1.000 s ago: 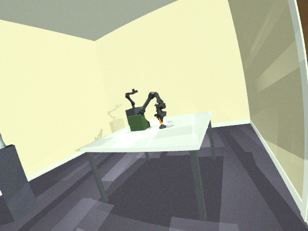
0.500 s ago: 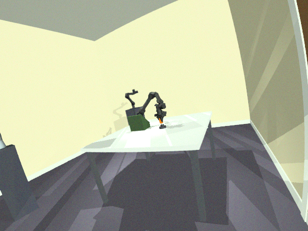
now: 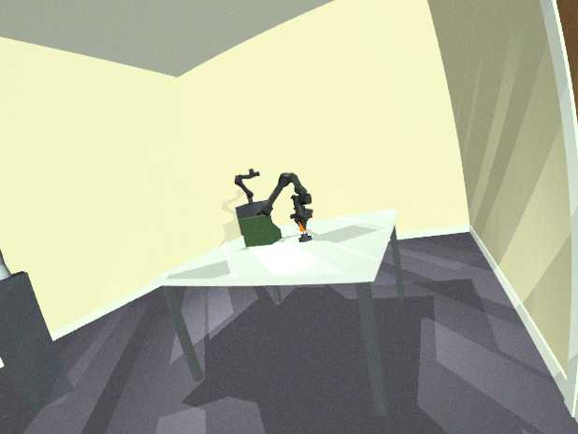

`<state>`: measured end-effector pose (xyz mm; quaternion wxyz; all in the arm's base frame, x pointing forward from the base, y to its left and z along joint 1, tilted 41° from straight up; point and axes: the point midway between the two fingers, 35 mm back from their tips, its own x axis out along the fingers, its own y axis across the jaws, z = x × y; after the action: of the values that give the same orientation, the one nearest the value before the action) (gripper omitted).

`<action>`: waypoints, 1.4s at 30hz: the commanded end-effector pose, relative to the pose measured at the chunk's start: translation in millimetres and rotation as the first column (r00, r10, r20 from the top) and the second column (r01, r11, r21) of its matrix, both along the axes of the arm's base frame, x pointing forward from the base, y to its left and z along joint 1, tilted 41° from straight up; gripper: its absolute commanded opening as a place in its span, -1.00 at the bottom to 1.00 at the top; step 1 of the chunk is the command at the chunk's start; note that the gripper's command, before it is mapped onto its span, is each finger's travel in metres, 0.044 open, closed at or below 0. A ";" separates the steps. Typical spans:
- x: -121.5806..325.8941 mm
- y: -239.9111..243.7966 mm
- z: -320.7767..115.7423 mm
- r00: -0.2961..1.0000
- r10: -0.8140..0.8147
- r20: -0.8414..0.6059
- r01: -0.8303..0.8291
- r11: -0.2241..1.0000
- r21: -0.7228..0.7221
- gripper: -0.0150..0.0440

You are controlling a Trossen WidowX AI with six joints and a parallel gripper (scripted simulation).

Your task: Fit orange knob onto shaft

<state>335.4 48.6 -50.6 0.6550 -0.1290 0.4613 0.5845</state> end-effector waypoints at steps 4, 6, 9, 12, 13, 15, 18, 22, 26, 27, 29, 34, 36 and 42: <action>1.2 -2.3 0.8 1.000 -0.007 0.006 0.007 1.000 -0.001 -0.49; 0.7 -2.4 0.5 1.000 -0.007 0.006 0.007 1.000 -0.001 -0.49; 0.2 -2.4 -0.1 1.000 -0.007 0.006 0.007 1.000 -0.001 -0.49; -1.0 -2.7 -0.6 1.000 -0.007 0.006 0.007 1.000 -0.001 -0.49; -1.5 -2.9 -0.7 1.000 -0.007 0.006 0.007 1.000 -0.001 -0.49; -2.6 -3.2 -0.8 1.000 -0.007 0.006 0.007 1.000 -0.001 -0.49; -3.0 -2.4 -1.8 1.000 -0.007 0.005 0.007 1.000 -0.001 -0.49; -3.2 -0.3 -2.9 1.000 -0.007 0.005 0.007 1.000 -0.001 -0.49; -3.0 0.1 -2.1 1.000 -0.007 0.005 0.007 1.000 -0.001 -0.49; -3.0 0.1 -2.1 1.000 -0.007 0.005 0.007 1.000 -0.001 -0.49; -2.8 1.0 -2.0 1.000 -0.007 0.005 0.007 1.000 -0.001 -0.49; -2.6 1.2 -1.8 1.000 -0.007 0.005 0.007 1.000 -0.001 -0.49; -2.1 0.4 -1.0 1.000 -0.007 0.006 0.007 1.000 -0.001 -0.49; -0.9 -1.8 1.9 1.000 0.001 0.012 -0.001 1.000 0.000 -0.49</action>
<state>331.2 49.1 -51.6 0.6549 -0.1276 0.4631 0.5834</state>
